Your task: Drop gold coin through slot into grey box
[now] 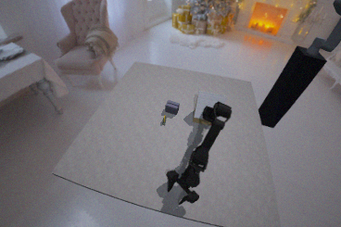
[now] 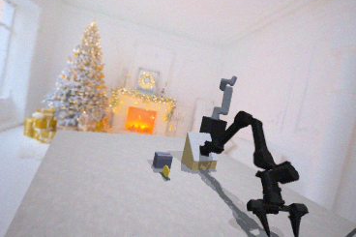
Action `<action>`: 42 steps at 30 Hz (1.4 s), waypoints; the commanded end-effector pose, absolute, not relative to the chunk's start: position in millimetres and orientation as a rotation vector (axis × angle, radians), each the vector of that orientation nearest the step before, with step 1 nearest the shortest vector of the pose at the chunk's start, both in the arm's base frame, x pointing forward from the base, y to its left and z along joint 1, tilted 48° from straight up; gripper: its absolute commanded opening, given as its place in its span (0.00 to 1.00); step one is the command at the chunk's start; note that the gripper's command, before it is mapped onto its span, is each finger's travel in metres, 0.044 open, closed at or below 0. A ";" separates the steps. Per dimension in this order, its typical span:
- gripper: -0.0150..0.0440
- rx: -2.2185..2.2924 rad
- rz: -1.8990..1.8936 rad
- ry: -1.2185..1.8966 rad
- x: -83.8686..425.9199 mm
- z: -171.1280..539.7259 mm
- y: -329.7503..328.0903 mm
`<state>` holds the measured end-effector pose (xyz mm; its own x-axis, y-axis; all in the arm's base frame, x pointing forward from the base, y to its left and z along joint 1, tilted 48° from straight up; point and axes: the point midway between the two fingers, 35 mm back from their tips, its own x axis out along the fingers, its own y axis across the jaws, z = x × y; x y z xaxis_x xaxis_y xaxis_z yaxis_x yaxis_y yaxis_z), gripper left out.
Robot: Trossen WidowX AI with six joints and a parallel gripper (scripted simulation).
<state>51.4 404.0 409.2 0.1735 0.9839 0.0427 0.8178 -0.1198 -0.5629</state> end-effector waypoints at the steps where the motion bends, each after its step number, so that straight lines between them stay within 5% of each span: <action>1: 0.89 -1.992 0.481 -1.689 53.6 408.0 404.2; 9: 0.53 -1.895 0.856 -1.303 127.3 352.4 402.5; 25: 0.53 -1.073 1.271 0.226 277.0 200.5 301.2; 42: 0.53 0.403 0.510 1.493 312.4 107.1 150.4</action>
